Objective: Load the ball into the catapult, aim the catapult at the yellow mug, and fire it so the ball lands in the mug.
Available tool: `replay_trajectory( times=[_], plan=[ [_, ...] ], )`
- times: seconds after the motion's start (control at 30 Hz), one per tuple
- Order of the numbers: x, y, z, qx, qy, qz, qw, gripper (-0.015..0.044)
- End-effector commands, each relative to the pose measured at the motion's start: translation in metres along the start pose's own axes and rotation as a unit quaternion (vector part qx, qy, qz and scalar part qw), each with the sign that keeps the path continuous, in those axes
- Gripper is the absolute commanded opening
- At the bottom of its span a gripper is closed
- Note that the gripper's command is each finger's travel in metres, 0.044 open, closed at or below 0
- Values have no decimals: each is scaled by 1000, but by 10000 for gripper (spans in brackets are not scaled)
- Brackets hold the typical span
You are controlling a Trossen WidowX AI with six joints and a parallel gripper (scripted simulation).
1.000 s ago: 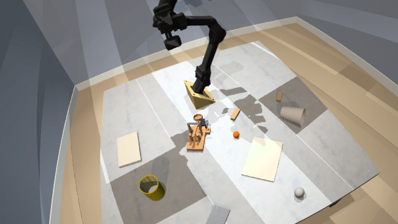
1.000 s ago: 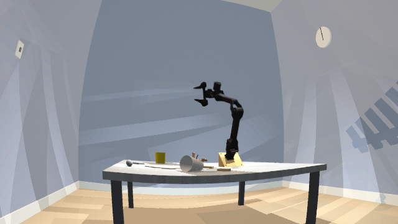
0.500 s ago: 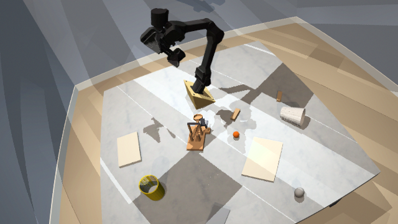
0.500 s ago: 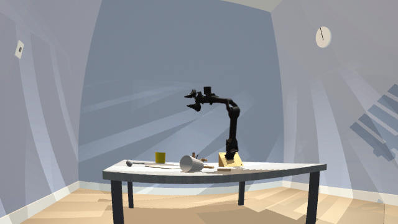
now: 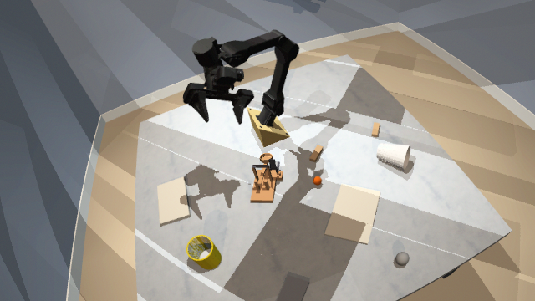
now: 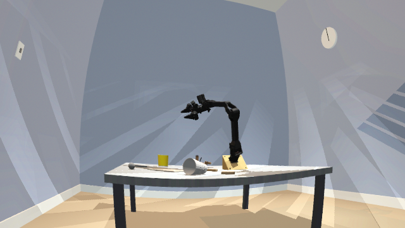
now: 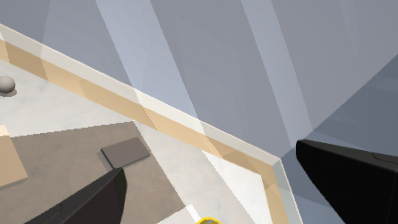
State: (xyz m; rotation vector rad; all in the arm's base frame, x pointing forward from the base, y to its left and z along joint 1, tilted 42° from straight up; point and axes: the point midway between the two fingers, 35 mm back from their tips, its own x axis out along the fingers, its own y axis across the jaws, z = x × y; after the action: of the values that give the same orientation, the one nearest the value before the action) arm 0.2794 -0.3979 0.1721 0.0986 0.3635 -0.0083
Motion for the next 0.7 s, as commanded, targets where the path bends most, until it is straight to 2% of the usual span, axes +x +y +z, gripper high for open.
replay_trajectory(
  times=[0.0, 0.33, 0.67],
  plan=[
    [21, 9, -25, 65, 46, 14, 997, 440],
    [54, 41, -74, 186, 157, 44, 969, 440],
    [74, 84, -120, 284, 282, 69, 914, 440]
  ],
)
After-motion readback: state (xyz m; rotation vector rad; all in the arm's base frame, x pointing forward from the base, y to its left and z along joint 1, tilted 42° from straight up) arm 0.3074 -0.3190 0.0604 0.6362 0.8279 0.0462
